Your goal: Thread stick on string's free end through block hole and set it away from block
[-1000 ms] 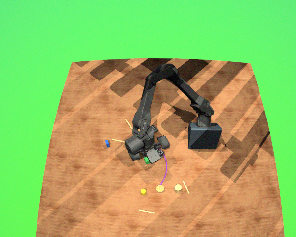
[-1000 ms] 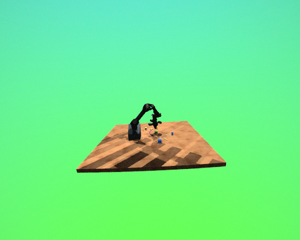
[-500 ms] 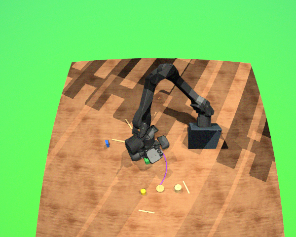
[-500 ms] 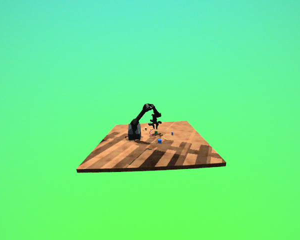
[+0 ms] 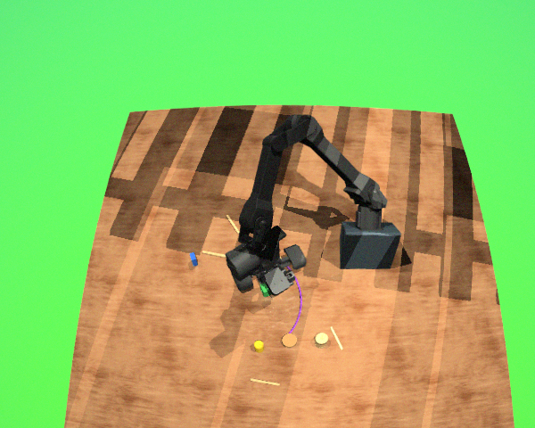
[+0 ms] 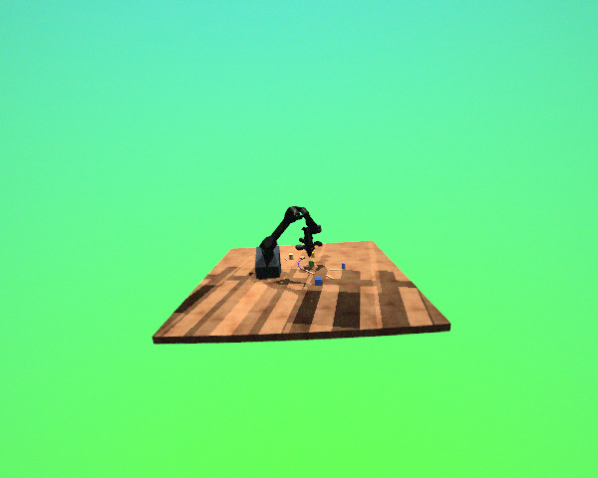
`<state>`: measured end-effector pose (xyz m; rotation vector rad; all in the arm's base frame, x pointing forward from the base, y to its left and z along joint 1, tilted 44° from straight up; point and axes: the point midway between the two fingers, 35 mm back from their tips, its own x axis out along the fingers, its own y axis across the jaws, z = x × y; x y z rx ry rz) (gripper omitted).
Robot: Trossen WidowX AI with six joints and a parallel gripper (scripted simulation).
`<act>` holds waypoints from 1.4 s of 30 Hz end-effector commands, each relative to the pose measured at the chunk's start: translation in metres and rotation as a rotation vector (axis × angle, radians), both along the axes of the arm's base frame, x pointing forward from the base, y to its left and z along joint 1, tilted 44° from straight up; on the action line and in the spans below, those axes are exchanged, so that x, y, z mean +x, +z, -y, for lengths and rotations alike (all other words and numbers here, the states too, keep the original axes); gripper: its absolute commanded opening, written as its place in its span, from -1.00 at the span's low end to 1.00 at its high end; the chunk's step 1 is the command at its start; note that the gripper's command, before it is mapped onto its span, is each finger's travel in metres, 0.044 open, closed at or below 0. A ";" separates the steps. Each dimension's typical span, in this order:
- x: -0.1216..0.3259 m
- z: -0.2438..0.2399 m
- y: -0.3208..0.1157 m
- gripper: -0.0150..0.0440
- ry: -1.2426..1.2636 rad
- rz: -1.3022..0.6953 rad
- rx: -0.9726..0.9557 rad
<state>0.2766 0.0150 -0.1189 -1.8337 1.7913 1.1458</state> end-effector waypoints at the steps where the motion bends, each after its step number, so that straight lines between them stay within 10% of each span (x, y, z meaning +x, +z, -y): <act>1: 0.000 0.000 0.000 -0.49 0.000 0.000 0.000; 18: -0.015 0.046 0.048 1.00 -1.203 1.121 -0.189; 33: -0.035 0.076 0.076 1.00 -2.036 1.910 -0.325; 42: -0.036 0.078 0.078 1.00 -2.089 1.960 -0.334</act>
